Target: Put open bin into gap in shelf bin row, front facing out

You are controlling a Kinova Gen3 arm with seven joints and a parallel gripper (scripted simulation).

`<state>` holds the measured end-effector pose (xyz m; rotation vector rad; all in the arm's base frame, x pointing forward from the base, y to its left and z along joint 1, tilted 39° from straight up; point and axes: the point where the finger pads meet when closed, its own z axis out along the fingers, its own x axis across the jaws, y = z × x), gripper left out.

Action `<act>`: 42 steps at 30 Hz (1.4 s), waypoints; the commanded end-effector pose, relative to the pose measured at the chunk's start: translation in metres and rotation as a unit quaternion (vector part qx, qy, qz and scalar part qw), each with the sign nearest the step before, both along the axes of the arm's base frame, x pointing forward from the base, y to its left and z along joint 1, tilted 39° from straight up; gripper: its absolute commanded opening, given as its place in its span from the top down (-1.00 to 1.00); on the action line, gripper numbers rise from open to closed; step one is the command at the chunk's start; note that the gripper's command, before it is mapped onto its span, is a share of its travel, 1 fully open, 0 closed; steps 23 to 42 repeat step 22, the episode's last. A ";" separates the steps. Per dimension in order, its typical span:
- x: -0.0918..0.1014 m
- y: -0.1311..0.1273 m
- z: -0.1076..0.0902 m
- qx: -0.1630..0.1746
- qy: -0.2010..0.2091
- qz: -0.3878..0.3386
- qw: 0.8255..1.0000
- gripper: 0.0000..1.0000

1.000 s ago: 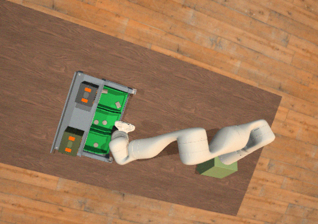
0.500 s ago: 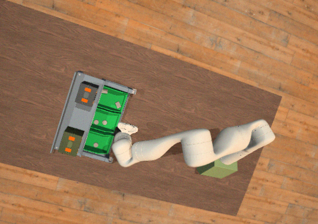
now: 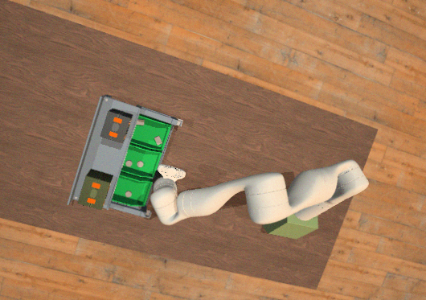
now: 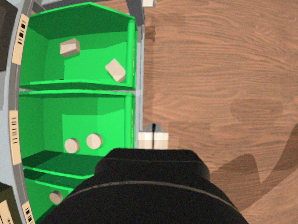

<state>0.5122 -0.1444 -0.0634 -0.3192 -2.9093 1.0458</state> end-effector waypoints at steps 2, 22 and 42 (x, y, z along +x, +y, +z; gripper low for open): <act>0.004 0.009 0.010 0.002 -0.004 0.003 1.000 1.00; 0.008 0.035 0.042 0.002 -0.004 0.003 1.000 1.00; 0.008 0.035 0.042 0.002 -0.004 0.003 1.000 1.00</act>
